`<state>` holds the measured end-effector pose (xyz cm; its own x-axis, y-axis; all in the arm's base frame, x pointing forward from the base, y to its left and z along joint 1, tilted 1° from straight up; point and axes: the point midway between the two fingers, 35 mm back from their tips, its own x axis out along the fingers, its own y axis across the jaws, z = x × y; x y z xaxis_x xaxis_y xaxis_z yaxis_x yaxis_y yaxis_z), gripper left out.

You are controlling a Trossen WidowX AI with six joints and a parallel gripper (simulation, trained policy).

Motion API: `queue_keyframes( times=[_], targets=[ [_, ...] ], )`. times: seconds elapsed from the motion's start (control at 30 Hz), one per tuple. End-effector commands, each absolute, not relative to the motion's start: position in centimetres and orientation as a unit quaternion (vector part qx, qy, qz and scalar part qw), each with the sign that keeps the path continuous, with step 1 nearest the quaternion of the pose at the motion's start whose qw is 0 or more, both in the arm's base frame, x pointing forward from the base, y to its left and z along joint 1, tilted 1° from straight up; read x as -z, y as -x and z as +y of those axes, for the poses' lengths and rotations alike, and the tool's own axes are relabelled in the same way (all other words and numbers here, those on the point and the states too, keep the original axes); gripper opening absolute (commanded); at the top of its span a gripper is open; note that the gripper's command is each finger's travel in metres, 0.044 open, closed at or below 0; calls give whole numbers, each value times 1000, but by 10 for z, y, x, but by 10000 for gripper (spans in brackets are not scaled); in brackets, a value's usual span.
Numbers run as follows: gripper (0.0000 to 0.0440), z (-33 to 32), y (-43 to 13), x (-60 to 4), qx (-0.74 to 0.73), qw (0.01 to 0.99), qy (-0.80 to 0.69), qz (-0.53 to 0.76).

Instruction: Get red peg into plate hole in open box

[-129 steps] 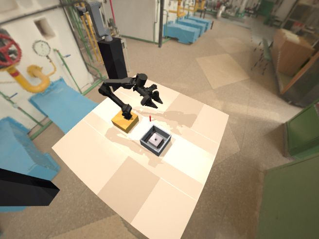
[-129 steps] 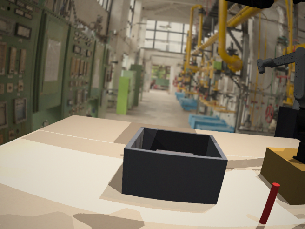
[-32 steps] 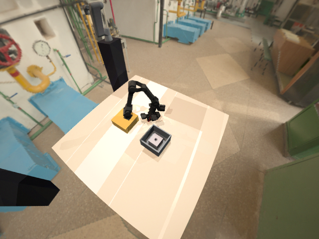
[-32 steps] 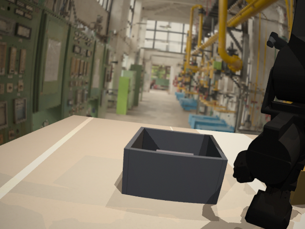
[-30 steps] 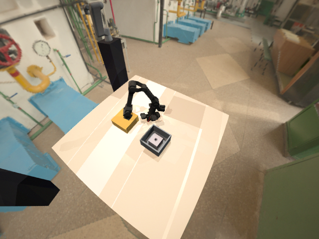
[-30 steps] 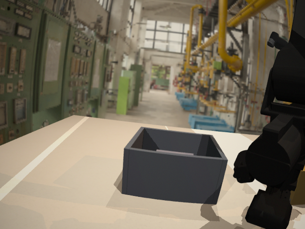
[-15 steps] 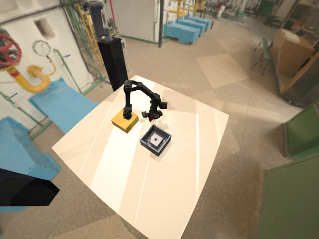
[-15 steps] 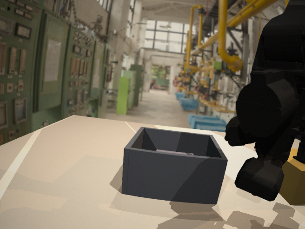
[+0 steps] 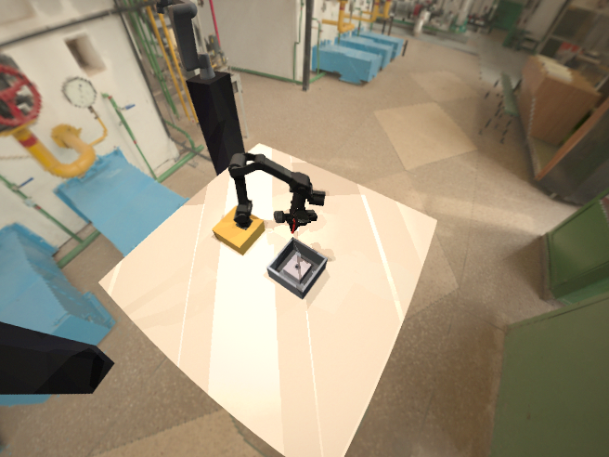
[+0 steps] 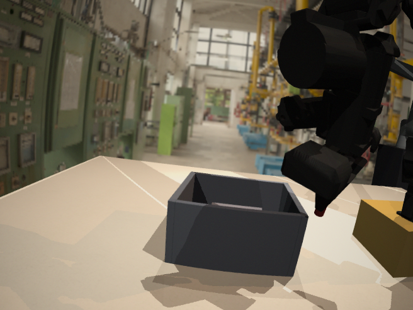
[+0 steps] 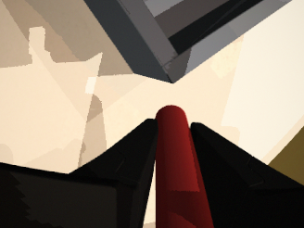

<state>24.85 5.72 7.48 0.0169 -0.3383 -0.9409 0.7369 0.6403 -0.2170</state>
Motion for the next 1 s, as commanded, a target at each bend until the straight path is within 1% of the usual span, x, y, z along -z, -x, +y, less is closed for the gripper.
queue_keyframes(
  times=[0.0, 0.43, 0.97],
  targets=[
    [0, 45, -257, -85, 400, 693, -180, 572],
    [0, -8, -292, -95, 432, 687, -221, 542],
    [0, -66, -330, -69, 406, 687, -237, 554]
  ],
)
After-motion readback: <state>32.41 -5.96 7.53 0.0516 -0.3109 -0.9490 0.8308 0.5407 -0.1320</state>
